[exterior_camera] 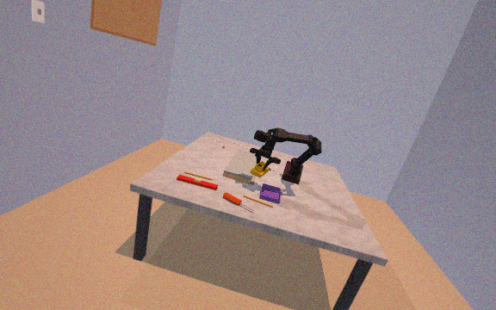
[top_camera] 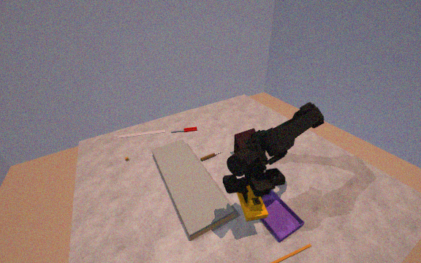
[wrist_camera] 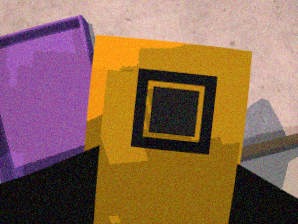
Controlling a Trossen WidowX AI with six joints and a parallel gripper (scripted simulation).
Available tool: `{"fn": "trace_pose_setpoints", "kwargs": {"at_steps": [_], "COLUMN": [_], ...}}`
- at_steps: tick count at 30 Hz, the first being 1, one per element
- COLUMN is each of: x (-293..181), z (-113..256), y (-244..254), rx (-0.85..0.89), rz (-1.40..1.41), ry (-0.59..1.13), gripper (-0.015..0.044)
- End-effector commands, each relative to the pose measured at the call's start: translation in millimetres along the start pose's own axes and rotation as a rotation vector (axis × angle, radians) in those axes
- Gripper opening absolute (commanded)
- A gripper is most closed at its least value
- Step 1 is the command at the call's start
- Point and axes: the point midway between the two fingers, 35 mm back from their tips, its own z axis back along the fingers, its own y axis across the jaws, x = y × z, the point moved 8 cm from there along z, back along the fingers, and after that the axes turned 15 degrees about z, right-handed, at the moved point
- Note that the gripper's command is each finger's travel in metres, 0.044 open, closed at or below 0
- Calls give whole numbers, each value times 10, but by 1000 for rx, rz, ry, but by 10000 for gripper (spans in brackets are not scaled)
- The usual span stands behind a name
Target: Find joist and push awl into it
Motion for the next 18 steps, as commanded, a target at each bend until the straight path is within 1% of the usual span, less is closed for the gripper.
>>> {"fn": "trace_pose_setpoints", "kwargs": {"at_steps": [1,14,18], "x": [83,231,233], "z": [7,25,24], "y": [183,848,912], "rx": [12,80,88], "rz": [61,253,272], "ry": [-25,-109,-118], "gripper": [0,0,0]}}
